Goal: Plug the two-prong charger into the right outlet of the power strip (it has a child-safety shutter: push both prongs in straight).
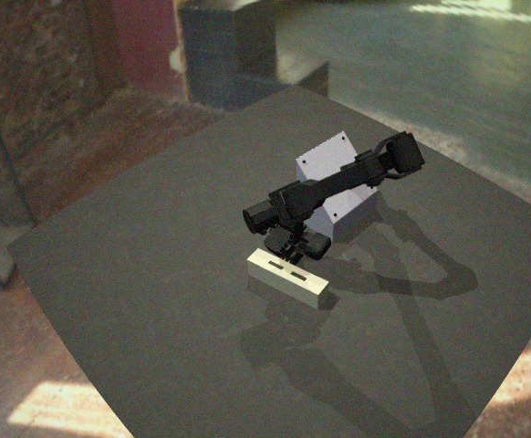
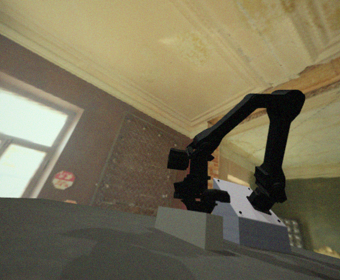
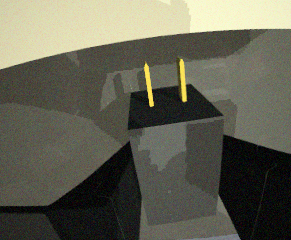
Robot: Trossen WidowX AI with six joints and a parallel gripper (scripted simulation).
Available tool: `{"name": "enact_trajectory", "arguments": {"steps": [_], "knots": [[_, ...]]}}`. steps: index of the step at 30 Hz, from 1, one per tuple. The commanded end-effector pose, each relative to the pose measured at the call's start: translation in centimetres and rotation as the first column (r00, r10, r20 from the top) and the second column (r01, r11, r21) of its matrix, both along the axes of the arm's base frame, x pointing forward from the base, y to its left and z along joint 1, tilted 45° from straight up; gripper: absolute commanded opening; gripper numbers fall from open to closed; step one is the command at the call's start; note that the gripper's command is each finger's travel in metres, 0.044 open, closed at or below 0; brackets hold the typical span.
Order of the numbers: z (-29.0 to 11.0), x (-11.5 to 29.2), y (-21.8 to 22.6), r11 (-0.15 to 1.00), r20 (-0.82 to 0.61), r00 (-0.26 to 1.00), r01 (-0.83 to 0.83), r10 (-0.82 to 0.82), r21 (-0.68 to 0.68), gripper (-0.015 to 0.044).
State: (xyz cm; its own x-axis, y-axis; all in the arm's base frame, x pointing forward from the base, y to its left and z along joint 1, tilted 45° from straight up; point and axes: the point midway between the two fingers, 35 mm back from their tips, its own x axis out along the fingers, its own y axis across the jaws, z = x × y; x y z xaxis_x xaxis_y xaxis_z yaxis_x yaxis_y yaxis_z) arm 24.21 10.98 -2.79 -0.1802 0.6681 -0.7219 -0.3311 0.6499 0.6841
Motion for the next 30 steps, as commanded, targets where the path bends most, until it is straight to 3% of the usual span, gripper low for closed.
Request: {"name": "enact_trajectory", "arguments": {"steps": [1, 30], "knots": [[0.12, 0.12, 0.09, 1.000, -0.004, 1.000, 0.005, -0.005, 0.004, 0.0000], [0.25, 0.70, 0.28, 1.000, -0.004, 1.000, 0.005, -0.005, 0.004, 0.0000]]}}
